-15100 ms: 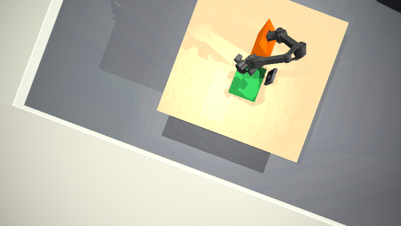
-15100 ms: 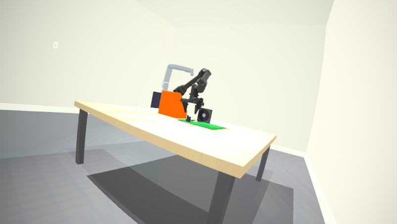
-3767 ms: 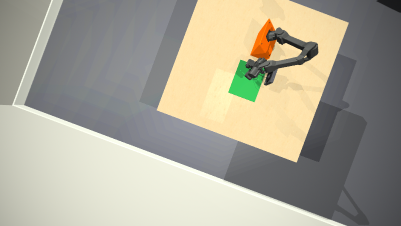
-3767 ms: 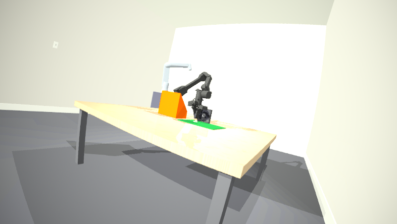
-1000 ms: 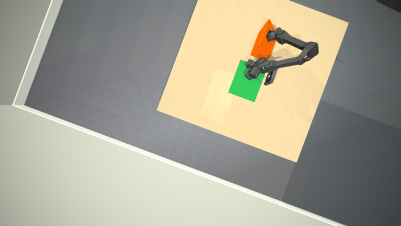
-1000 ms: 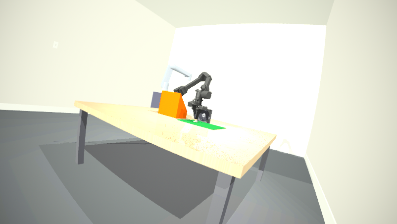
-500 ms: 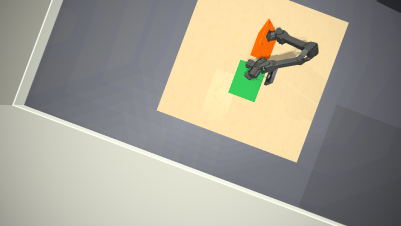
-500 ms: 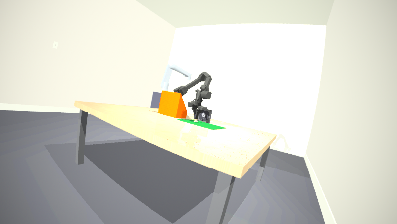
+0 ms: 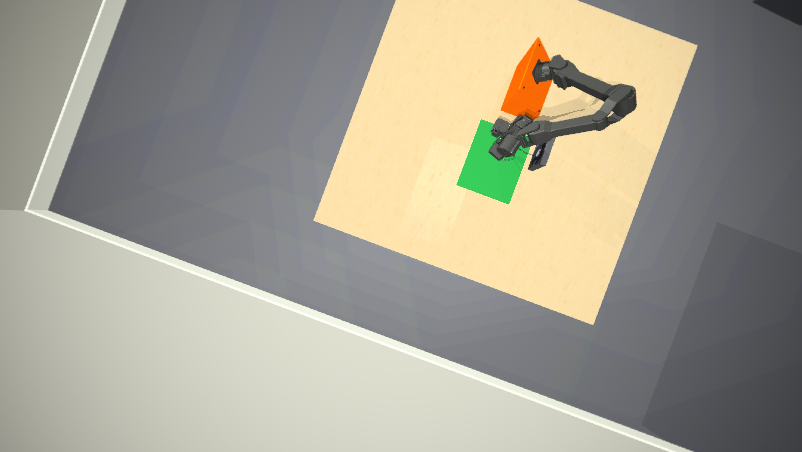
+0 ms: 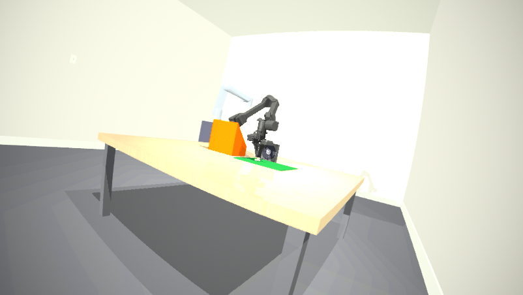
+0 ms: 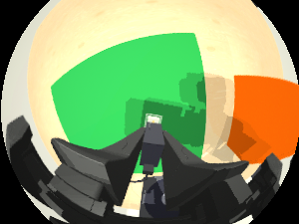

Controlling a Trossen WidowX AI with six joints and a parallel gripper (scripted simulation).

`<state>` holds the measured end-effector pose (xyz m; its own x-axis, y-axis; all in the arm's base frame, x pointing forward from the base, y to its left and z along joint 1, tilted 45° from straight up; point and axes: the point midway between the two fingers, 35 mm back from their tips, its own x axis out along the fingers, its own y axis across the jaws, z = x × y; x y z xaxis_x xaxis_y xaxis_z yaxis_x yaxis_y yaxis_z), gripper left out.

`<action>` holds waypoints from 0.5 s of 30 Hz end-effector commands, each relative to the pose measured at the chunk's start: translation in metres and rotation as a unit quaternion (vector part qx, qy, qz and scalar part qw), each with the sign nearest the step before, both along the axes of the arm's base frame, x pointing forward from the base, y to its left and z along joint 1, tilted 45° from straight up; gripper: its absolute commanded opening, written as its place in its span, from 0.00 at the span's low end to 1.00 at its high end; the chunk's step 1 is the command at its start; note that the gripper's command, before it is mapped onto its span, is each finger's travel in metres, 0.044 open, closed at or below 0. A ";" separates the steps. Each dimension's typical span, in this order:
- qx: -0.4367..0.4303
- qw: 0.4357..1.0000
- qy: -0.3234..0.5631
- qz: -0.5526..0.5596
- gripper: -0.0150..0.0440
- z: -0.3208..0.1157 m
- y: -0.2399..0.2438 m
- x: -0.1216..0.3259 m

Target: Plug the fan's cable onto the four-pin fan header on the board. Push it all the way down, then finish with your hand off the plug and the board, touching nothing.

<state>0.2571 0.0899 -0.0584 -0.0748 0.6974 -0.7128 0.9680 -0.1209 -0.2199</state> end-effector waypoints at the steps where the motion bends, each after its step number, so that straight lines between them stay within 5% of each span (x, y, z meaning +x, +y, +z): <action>1: 0.001 1.000 0.006 -0.001 0.25 -0.002 0.003 -0.003; 15: 0.002 1.000 0.007 -0.001 0.25 -0.008 0.009 -0.004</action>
